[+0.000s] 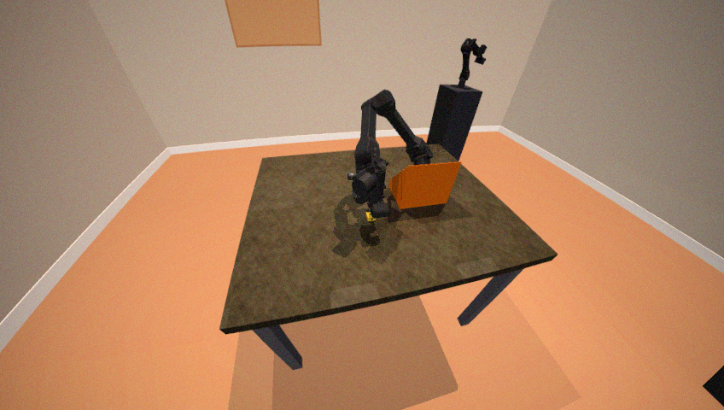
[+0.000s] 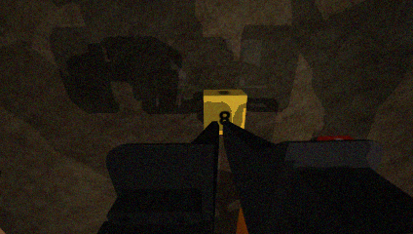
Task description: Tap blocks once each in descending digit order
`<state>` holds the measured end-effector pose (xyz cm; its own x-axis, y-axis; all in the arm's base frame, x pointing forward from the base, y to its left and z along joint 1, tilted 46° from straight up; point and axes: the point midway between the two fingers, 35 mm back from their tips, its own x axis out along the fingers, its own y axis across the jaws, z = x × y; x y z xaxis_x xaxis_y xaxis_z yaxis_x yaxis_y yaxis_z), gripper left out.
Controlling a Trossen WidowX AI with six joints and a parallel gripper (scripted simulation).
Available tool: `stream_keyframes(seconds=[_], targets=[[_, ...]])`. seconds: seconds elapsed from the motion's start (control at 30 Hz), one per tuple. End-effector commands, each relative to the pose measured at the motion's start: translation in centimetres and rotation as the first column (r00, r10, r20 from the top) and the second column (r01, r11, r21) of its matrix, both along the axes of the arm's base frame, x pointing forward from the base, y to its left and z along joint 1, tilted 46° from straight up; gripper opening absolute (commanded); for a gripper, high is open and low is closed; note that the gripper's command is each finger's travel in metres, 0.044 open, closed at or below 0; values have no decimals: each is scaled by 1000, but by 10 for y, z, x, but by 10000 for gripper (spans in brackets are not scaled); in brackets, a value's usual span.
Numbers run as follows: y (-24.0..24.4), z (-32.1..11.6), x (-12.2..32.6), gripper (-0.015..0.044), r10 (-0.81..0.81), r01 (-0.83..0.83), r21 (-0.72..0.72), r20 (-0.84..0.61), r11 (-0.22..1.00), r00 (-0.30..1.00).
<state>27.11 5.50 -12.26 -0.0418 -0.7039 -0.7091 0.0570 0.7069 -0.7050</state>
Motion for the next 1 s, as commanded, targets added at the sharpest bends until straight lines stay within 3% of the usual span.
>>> stream_keyframes(seconds=[0.0, 0.43, 0.67, 0.8, 0.97], targets=[[-5, -4, -1, 20, 4, -4, -5, -3, 1000, 1000], [18, 18, 0, 20, 4, -4, -3, -4, 1000, 1000], [74, 74, 3, 20, 4, -4, 0, -5, 1000, 1000], [67, 83, 9, 20, 6, -6, 6, -6, 1000, 1000], [6, 152, 41, 20, 16, -16, 35, -6, 999, 1000]])
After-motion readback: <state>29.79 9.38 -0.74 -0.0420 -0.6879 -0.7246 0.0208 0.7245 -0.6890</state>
